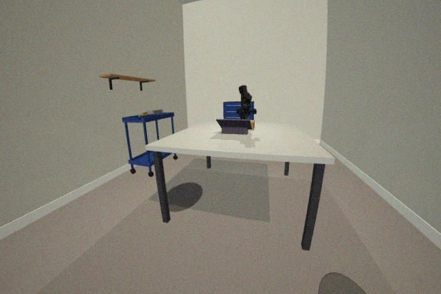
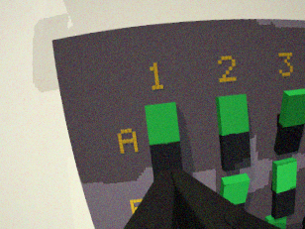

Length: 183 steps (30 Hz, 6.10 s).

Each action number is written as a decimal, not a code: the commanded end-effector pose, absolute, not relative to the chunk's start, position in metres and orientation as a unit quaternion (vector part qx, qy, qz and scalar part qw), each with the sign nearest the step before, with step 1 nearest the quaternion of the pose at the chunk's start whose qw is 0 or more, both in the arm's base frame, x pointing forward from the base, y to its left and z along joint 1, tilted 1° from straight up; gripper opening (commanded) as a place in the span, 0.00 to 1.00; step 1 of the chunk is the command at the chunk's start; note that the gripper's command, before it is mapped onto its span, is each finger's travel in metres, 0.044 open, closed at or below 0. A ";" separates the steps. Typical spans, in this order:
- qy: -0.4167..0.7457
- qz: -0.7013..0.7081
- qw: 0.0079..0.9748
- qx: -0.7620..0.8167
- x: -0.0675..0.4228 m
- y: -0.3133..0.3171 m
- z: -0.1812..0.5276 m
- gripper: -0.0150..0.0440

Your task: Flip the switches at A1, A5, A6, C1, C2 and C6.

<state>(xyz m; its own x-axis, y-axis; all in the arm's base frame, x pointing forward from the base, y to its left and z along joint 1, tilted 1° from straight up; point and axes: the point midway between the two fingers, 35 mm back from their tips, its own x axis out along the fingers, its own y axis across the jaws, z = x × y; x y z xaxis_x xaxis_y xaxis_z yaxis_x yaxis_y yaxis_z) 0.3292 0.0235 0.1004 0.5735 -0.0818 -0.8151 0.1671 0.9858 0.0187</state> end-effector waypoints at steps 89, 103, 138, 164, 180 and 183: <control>0.474 -0.069 0.877 0.045 0.306 0.011 0.140 0.25; 0.471 -0.072 0.879 0.040 0.297 -0.106 0.148 0.25; 0.481 -0.071 0.873 0.041 0.330 -0.111 0.100 0.25; 0.481 -0.071 0.873 0.041 0.331 -0.111 0.099 0.25; 0.481 -0.071 0.873 0.041 0.332 -0.111 0.098 0.25; 0.481 -0.071 0.873 0.041 0.332 -0.111 0.097 0.25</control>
<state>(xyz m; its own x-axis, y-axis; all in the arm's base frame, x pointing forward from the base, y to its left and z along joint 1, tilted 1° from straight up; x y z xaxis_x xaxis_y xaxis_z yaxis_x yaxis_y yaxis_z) 0.3313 -0.1107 0.0981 0.5267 -0.0803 -0.8462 0.1587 0.9873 0.0051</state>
